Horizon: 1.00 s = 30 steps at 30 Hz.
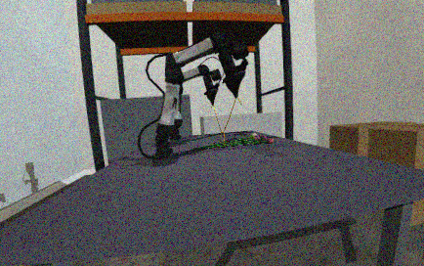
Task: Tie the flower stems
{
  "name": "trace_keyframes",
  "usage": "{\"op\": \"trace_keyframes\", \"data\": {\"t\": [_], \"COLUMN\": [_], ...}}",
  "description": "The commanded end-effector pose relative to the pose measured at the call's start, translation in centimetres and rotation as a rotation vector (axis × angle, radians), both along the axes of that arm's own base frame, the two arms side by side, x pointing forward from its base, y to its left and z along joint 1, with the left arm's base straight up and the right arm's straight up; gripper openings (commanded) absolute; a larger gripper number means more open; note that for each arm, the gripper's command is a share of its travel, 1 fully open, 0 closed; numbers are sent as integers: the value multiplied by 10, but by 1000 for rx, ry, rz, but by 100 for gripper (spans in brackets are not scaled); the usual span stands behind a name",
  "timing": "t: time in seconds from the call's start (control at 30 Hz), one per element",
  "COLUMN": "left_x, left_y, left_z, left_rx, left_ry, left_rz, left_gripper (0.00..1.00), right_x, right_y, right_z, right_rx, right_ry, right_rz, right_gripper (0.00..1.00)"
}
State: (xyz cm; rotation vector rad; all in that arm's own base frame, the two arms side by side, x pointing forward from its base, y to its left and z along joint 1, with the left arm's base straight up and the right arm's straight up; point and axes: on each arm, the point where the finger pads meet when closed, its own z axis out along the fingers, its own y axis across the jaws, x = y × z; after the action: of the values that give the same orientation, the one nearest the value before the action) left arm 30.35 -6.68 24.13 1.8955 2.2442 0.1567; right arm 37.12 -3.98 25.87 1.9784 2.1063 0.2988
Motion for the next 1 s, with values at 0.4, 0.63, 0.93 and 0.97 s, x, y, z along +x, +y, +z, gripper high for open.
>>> {"op": "trace_keyframes", "data": {"t": [0.4,0.63,0.93,0.97], "left_x": [-8,-16,-20,-21], "left_y": [47,70,109,114], "left_z": [9,8,8,8], "left_rx": [-23,-17,-17,-16], "left_ry": [-42,-23,-31,-32], "left_rz": [-12,-12,-12,-12], "left_gripper": [0,0,0,0], "right_x": [7,9,13,14], "right_y": [-47,-70,-111,-116], "right_z": [6,6,6,6], "right_rx": [-6,-10,-23,-25], "right_ry": [-46,-62,-99,-104], "right_rz": [14,11,4,3], "right_gripper": [0,0,0,0]}}
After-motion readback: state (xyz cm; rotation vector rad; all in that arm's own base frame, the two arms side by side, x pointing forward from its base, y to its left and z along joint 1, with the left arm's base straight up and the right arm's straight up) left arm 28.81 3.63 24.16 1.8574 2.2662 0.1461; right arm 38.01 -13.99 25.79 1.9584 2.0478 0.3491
